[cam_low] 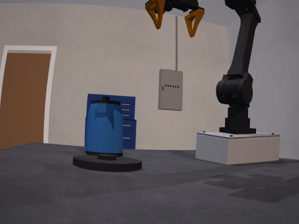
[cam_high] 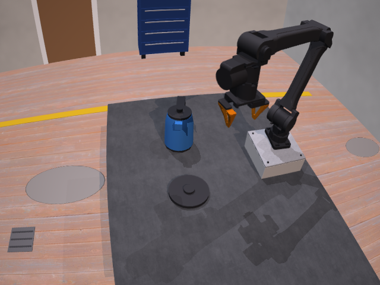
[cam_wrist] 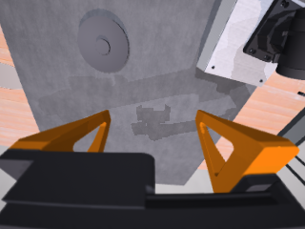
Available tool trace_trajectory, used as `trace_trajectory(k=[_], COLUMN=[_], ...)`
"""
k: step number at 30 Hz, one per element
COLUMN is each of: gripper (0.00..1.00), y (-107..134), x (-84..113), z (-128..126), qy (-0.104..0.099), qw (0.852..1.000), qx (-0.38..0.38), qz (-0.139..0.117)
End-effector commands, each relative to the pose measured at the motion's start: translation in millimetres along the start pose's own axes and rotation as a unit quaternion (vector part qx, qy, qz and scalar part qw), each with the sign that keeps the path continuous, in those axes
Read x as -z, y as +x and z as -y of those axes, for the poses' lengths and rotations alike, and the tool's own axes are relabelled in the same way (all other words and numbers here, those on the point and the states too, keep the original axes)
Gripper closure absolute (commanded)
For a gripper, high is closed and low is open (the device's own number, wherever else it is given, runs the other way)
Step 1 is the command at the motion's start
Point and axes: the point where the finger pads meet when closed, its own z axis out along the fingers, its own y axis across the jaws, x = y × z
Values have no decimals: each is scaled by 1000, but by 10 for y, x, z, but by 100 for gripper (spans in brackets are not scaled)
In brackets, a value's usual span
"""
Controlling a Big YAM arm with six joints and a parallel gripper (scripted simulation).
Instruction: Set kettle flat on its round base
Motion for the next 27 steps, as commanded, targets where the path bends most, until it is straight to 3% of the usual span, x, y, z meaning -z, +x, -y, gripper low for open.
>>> trace_trajectory(k=[1, 17, 18, 27], gripper=[0, 0, 26, 26], y=[3, 3, 16, -25], x=[30, 30, 156, 210], z=[-11, -11, -75, -189], qy=[-4, -4, -21, -28], qw=[1000, 1000, 1000, 1000], qx=[0, 0, 0, -2], qz=[-1, -1, -3, -5])
